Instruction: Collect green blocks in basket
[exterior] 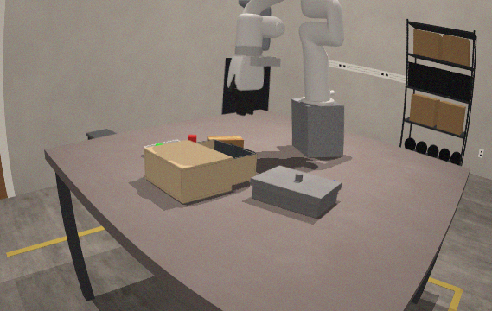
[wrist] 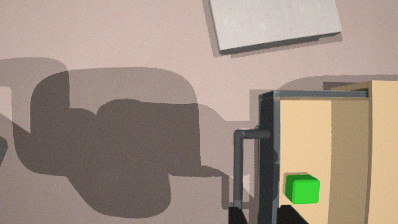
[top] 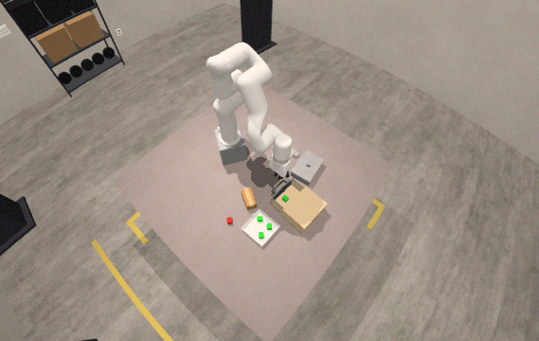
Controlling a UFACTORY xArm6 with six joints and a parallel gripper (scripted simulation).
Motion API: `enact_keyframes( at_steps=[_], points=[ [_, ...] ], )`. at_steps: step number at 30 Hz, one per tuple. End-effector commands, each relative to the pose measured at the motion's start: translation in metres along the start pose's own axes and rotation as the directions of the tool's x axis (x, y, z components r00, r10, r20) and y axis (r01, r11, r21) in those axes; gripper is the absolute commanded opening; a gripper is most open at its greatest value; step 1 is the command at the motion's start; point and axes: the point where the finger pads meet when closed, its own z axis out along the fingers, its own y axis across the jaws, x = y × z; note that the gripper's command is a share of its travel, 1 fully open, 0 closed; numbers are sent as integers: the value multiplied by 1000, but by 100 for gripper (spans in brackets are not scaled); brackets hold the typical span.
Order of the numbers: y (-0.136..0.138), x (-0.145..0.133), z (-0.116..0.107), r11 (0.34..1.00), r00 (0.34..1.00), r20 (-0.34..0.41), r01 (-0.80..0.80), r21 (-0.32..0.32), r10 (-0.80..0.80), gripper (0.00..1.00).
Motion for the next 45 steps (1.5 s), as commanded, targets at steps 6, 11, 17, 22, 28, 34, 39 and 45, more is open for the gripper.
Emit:
enact_keyframes(
  at_steps=[6,11,17,22,28,34,39,45],
  points=[
    [7,-1,-2,993,993,0,117,-4,-117,24],
    [20,-3,-2,925,925,2,379,-4,-379,24],
    [35,-5,-2,814,814,9,581,-3,-581,24],
    [53,-9,-2,672,672,26,740,3,-740,24],
    [69,-12,-2,461,460,41,887,14,-887,24],
    [73,-13,-2,242,241,36,970,21,-970,24],
    [74,-13,-2,46,46,8,999,4,-999,24],
    [74,-13,-2,30,30,4,1000,0,-1000,24]
  ],
)
